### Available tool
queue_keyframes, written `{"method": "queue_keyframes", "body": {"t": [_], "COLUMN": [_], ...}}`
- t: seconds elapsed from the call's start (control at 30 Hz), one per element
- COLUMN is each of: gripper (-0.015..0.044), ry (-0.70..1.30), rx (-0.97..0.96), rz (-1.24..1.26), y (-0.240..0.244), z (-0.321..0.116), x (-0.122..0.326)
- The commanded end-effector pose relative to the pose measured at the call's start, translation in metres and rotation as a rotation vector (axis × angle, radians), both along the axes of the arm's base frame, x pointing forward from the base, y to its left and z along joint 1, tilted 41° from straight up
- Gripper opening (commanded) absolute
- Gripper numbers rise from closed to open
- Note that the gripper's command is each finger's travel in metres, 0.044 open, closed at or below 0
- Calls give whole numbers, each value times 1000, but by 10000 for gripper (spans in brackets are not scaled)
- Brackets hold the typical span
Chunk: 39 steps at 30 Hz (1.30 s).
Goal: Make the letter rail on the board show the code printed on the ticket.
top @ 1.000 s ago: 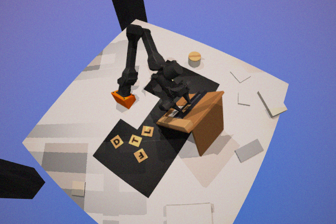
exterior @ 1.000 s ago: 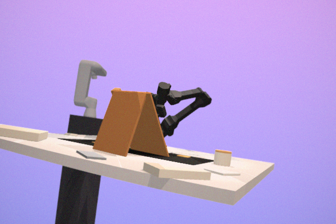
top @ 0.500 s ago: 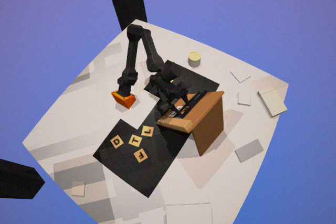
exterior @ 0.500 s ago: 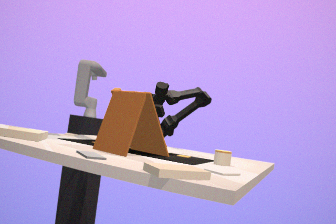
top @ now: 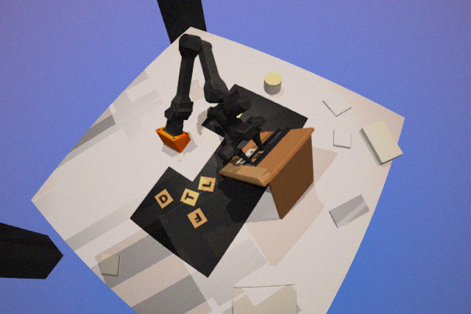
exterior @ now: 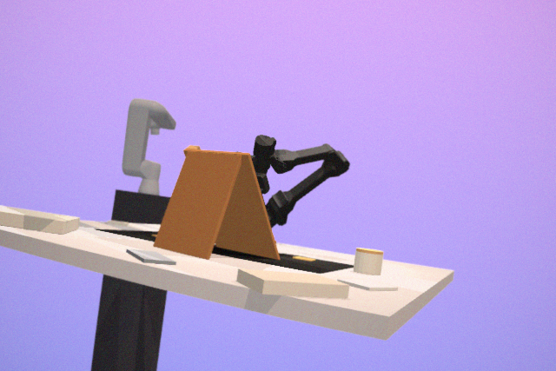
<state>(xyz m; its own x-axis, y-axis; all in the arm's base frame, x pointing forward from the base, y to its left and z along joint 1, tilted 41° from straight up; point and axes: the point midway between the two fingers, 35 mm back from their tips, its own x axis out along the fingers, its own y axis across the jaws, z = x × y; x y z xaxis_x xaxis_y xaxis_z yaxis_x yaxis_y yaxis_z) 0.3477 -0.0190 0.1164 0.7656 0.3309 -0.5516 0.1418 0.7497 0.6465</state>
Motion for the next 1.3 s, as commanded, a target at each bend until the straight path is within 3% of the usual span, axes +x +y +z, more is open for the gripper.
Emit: {"method": "queue_keyframes", "body": {"t": [0.0,0.07,0.43,1.27], "gripper": [0,0,289,295], "ry": [1,1,1,2], "rx": [-1,-1,-1,-2], "rz": [6,6,5,6], "y": [-1,-2,-3,-12], "z": [-3,-3,0,11], "x": [-1,-1,-4,-20]}}
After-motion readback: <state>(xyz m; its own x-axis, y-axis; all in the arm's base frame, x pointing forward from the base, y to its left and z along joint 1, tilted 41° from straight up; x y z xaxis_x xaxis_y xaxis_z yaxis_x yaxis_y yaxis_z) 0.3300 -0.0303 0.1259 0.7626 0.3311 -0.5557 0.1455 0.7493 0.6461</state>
